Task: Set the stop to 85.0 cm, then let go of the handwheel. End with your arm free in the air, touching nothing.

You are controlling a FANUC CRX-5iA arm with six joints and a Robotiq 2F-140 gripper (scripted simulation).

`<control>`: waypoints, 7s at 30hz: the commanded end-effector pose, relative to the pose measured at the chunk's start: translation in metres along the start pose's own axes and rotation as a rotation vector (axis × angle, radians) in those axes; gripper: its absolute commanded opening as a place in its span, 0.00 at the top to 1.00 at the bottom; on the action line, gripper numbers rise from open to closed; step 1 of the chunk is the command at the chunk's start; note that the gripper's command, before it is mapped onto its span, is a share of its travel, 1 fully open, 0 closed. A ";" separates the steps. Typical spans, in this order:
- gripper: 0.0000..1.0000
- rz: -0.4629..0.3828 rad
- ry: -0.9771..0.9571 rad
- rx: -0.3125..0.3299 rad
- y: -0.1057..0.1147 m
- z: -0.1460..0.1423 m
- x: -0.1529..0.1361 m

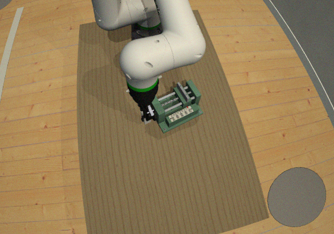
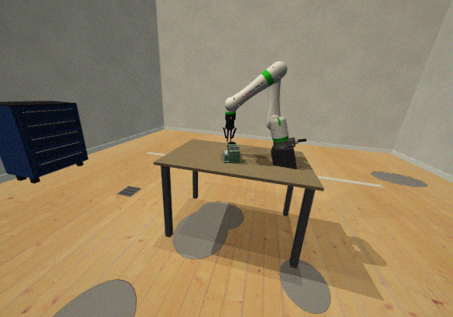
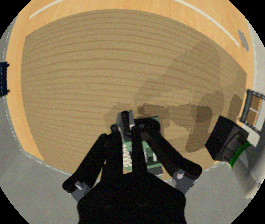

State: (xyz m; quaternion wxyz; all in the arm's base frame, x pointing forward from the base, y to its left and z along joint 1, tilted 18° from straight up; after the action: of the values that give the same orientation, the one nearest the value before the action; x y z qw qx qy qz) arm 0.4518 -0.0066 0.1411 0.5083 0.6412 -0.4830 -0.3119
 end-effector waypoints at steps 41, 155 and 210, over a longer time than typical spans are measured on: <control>0.96 0.000 0.000 0.000 -0.040 0.047 0.005; 0.96 0.000 0.000 0.000 0.016 0.024 0.003; 0.96 0.000 0.000 0.000 0.015 0.020 0.002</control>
State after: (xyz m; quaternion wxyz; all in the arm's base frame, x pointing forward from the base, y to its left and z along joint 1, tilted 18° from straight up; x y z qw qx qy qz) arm 0.4295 -0.0162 0.1499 0.5084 0.6411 -0.4829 -0.3120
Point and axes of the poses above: the point where the finger pads meet when closed, its own y axis back along the fingers, its own z axis across the jaws, x = y × z, the point moved 3 cm from there along y, back along the fingers, and after that the axes turned 6 degrees about -y, right-handed, at the moved point
